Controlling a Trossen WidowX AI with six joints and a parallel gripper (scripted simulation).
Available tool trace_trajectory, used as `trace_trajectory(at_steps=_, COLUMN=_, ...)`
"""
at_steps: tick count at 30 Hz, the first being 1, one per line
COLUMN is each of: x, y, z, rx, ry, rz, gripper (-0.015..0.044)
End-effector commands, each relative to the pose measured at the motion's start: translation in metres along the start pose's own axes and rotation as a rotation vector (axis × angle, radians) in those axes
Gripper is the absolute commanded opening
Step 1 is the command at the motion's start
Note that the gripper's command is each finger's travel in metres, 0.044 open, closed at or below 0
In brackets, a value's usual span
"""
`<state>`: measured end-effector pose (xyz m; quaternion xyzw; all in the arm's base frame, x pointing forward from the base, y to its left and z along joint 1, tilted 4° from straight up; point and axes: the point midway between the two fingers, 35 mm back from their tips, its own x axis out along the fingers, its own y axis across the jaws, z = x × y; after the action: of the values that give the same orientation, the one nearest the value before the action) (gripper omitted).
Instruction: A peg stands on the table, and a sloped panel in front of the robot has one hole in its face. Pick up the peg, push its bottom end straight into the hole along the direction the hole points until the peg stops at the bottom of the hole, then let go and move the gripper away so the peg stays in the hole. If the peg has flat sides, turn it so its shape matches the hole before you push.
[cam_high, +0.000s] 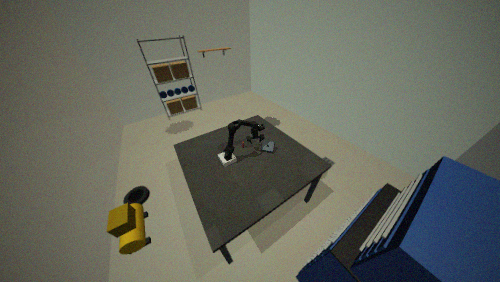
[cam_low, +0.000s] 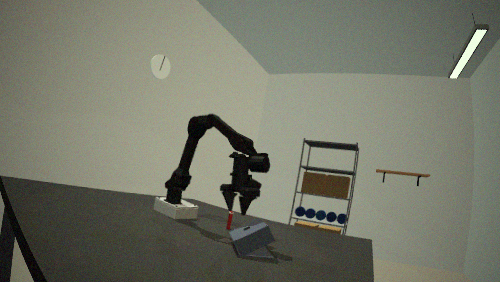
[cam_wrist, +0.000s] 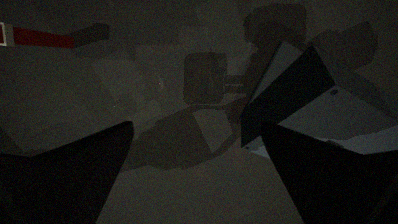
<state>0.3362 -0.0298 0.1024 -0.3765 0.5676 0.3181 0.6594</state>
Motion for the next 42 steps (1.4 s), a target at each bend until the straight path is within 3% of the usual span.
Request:
trace_trajectory(at_steps=1, x=0.0, y=0.017, z=0.009, rx=-0.154, ry=0.012, rz=0.013, gripper=0.044)
trace_trajectory(at_steps=36, x=-0.001, y=0.133, z=0.064, rx=-1.353, ry=0.026, rz=0.091, gripper=0.044)
trace_trajectory(at_steps=42, x=-0.002, y=0.138, z=0.065, rx=-1.4, ry=0.026, rz=0.094, gripper=0.044)
